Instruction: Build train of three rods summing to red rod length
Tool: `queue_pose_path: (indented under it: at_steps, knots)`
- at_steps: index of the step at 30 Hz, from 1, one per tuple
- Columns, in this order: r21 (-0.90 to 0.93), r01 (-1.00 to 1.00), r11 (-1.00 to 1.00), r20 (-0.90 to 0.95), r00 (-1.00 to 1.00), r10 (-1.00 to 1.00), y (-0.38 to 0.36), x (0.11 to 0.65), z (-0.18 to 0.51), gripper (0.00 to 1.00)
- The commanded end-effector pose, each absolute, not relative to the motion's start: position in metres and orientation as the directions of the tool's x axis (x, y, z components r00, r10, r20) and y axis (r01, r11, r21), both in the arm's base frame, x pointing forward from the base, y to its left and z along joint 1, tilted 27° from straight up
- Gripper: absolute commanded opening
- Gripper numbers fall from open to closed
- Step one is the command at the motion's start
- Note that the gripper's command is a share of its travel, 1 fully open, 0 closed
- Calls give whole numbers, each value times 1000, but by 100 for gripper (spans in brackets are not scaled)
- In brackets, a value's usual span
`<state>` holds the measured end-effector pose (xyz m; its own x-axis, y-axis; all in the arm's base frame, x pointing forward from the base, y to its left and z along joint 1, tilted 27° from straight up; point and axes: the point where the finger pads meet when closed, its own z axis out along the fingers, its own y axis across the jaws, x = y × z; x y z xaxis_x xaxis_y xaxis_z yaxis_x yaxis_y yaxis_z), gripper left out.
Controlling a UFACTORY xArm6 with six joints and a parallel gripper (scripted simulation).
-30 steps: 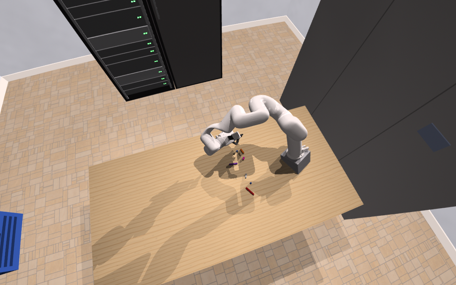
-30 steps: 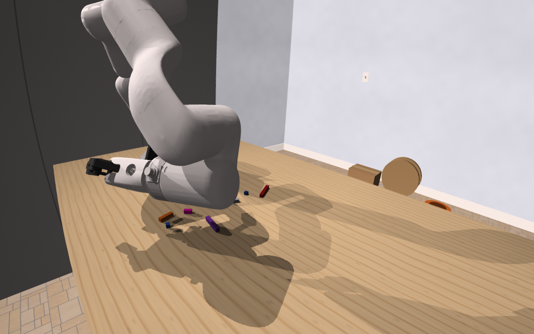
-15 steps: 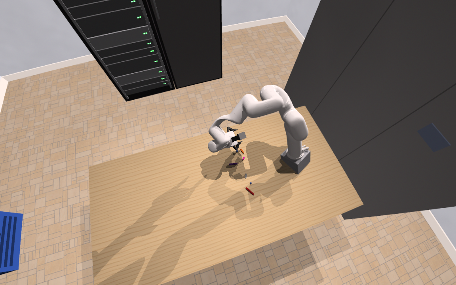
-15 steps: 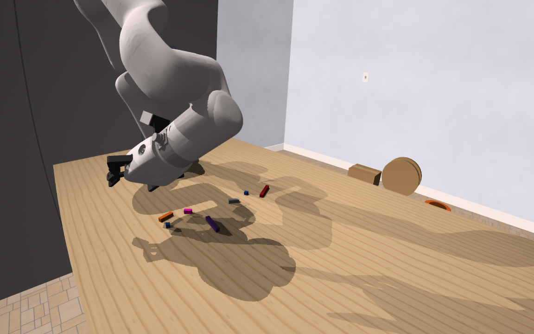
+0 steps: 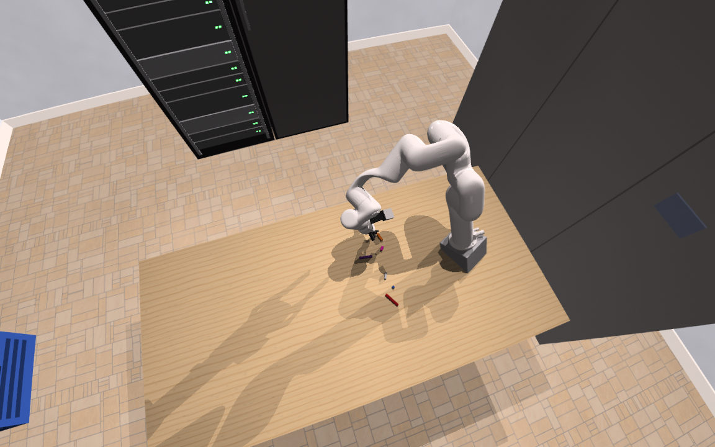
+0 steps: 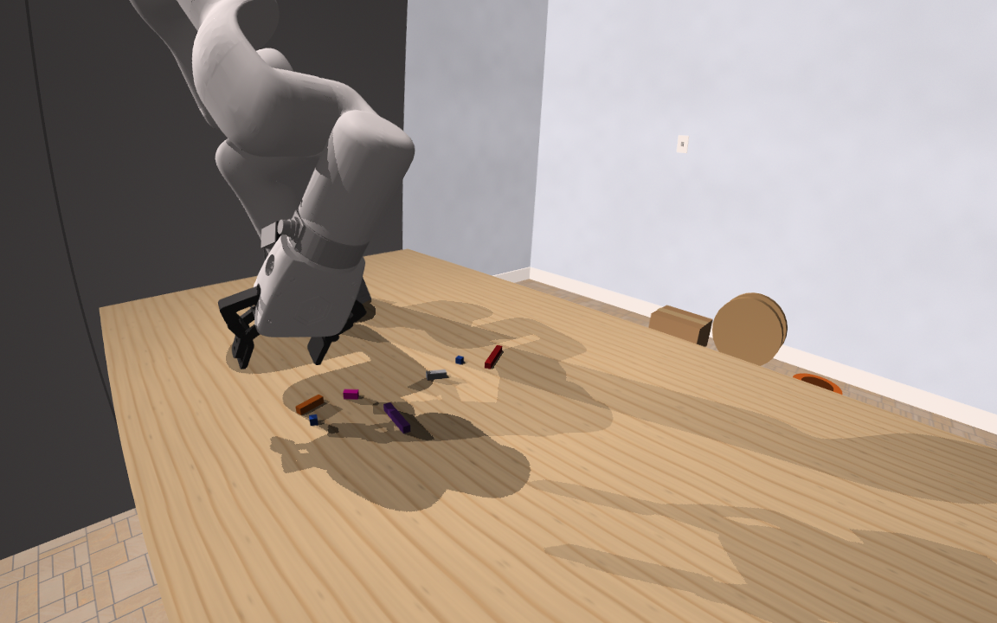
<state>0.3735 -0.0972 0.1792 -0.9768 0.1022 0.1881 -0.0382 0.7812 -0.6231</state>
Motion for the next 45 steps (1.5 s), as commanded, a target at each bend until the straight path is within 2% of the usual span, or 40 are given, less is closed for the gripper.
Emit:
queue_pose_path:
  at_steps: [1, 19, 45]
  knots:
    - [-563, -42, 826, 82, -997, 5, -90, 380, 169, 100]
    - [-415, -94, 905, -177, -967, -181, -69, 394, 143, 100]
    - [-410, -96, 907, -185, -965, -186, -68, 394, 143, 100]
